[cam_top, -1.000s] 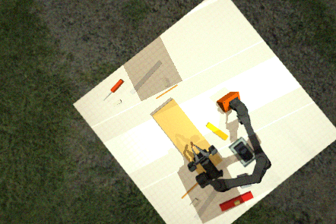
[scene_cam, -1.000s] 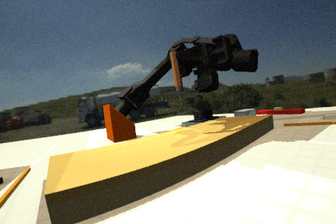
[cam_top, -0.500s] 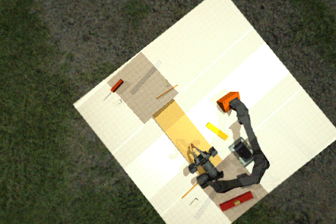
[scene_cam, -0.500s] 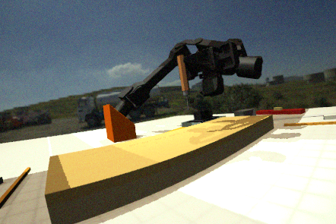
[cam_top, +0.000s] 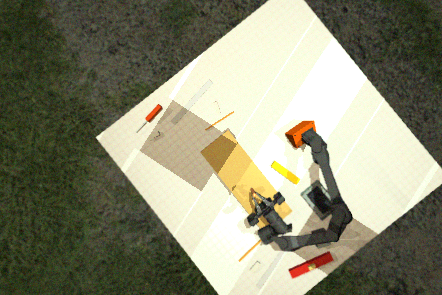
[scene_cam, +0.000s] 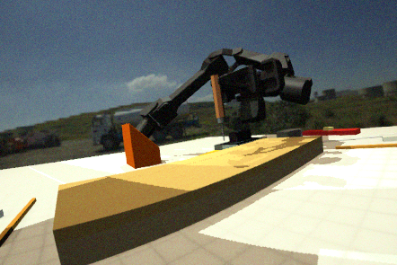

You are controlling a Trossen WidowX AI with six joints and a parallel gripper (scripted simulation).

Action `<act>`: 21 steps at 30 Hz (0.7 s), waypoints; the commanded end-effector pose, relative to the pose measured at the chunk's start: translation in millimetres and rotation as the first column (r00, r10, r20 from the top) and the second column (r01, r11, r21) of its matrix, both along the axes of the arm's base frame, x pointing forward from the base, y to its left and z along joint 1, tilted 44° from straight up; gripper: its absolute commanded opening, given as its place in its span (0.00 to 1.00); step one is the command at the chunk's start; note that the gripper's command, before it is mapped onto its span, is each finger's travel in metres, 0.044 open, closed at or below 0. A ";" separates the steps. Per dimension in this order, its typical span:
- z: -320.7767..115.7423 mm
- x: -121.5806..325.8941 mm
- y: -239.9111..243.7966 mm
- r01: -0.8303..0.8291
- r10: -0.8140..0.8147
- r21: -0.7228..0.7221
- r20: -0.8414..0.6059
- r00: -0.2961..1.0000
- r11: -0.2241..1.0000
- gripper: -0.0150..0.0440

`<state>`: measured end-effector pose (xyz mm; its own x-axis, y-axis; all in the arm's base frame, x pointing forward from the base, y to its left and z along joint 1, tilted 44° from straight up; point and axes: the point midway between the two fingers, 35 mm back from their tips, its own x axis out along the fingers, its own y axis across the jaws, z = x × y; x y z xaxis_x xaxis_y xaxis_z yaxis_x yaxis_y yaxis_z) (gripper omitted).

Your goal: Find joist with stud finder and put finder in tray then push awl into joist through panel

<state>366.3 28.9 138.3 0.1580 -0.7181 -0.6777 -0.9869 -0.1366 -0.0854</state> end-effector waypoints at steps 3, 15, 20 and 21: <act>-9.3 -0.2 6.0 0.003 -0.003 -0.003 -0.005 1.000 1.000 0.25; -19.5 -0.8 15.9 0.003 -0.003 -0.002 -0.005 1.000 1.000 0.25; -25.3 -1.2 21.6 0.003 -0.003 -0.002 -0.005 1.000 1.000 0.25; -26.4 -1.3 22.7 0.003 -0.003 -0.002 -0.005 1.000 1.000 0.25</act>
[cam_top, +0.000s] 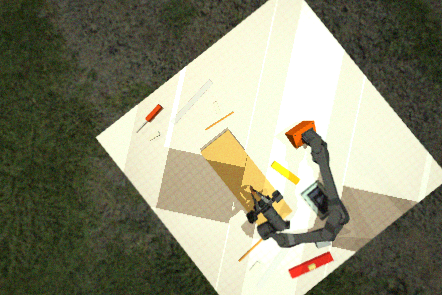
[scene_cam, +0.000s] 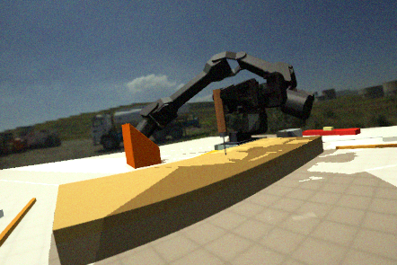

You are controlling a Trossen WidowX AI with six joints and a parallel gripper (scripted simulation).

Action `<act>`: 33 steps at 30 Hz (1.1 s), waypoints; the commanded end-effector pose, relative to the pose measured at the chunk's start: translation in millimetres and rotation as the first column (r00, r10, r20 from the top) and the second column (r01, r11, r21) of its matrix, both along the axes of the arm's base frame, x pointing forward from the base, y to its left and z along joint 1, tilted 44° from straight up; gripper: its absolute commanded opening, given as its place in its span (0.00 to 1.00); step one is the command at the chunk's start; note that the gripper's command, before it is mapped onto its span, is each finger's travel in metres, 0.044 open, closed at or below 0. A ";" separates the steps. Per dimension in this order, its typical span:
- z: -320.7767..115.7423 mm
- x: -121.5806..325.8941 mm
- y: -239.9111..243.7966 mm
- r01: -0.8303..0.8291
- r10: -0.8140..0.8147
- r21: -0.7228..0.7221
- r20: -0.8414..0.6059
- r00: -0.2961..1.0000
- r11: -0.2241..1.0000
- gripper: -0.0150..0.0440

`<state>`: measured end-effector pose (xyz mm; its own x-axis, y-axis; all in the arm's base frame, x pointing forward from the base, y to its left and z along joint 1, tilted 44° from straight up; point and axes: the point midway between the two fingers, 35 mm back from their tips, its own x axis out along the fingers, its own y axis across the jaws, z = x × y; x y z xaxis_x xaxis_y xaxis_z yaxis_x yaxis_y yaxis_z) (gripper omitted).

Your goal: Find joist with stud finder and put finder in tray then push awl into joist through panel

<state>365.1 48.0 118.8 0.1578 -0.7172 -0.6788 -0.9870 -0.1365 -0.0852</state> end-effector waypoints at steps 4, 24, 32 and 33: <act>-11.6 -0.5 8.1 0.003 -0.003 -0.003 -0.005 1.000 1.000 0.25; -15.6 -1.0 12.0 0.003 -0.003 -0.003 -0.005 1.000 1.000 0.25; -15.6 -1.0 12.0 0.003 -0.003 -0.003 -0.005 1.000 1.000 0.25; -15.6 -1.0 12.0 0.003 -0.003 -0.003 -0.005 1.000 1.000 0.25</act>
